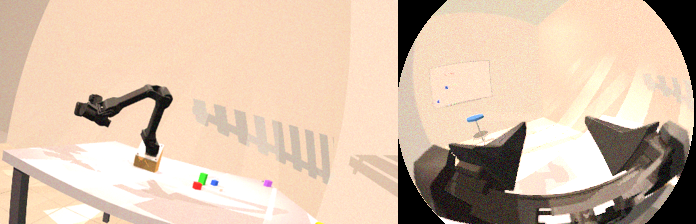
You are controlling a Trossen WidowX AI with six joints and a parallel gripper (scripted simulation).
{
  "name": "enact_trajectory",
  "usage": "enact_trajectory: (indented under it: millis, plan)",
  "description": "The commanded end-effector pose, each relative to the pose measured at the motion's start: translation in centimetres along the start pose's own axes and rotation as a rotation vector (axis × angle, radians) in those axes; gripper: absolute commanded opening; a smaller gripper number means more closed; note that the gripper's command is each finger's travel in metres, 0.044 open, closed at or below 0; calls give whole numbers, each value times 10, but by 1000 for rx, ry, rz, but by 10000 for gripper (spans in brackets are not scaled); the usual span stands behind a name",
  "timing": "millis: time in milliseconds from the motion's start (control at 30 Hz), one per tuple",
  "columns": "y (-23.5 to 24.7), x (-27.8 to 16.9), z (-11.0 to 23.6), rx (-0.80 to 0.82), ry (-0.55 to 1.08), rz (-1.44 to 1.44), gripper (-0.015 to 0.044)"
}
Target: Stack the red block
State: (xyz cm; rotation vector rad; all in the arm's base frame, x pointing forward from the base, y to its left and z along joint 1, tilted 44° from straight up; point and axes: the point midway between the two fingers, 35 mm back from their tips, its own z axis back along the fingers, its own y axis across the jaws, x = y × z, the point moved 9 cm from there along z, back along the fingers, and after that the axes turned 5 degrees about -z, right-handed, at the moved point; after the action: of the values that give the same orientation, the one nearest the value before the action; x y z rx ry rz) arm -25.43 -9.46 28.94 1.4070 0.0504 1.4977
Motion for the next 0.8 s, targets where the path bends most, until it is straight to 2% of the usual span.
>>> enact_trajectory:
  millis: [0,167,767]
  plan:
    - [0,0,0,2,2,1,426]
    - [4,-10,18,58,65,47,440]
    - [1,-51,132,427,426,339,440]
